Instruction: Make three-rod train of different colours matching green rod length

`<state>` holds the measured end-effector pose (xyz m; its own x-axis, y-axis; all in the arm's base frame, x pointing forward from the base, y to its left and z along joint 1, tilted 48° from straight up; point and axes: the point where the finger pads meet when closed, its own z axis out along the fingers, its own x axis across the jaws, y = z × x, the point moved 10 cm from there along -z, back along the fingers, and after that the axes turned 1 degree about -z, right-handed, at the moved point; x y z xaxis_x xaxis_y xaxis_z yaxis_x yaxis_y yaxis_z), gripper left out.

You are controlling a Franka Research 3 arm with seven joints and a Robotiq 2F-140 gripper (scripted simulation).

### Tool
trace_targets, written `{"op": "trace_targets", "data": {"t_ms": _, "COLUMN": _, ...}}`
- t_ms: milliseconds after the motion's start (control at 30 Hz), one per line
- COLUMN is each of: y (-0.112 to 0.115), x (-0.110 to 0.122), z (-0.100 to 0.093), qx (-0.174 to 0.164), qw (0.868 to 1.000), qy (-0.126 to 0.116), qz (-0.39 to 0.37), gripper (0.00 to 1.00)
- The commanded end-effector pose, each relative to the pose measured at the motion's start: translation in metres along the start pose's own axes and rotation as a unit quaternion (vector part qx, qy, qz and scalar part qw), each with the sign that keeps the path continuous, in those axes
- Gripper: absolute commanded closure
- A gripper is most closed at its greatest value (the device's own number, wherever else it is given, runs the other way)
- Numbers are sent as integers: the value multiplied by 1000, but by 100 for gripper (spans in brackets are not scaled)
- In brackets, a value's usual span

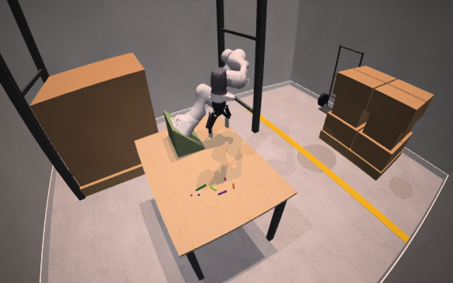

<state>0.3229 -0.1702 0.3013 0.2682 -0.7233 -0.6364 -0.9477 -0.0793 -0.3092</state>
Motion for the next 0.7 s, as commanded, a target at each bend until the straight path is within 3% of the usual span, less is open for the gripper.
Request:
{"op": "trace_targets", "data": {"t_ms": 0, "y": -5, "x": 7, "z": 2, "qx": 6, "qw": 1000, "qy": 4, "qz": -5, "gripper": 0}}
{"op": "trace_targets", "data": {"t_ms": 233, "y": -5, "x": 7, "z": 2, "qx": 6, "qw": 1000, "qy": 4, "qz": -5, "gripper": 0}}
{"op": "trace_targets", "data": {"t_ms": 267, "y": -10, "x": 26, "z": 15, "qx": 5, "qw": 1000, "qy": 3, "qz": 6, "gripper": 0}}
{"op": "trace_targets", "data": {"t_ms": 600, "y": -10, "x": 26, "z": 15, "qx": 5, "qw": 1000, "qy": 3, "qz": 6, "gripper": 0}}
{"op": "trace_targets", "data": {"t_ms": 633, "y": -13, "x": 45, "z": 29, "qx": 5, "qw": 1000, "qy": 2, "qz": 17, "gripper": 0}}
{"op": "trace_targets", "data": {"t_ms": 667, "y": -13, "x": 45, "z": 29, "qx": 5, "qw": 1000, "qy": 2, "qz": 17, "gripper": 0}}
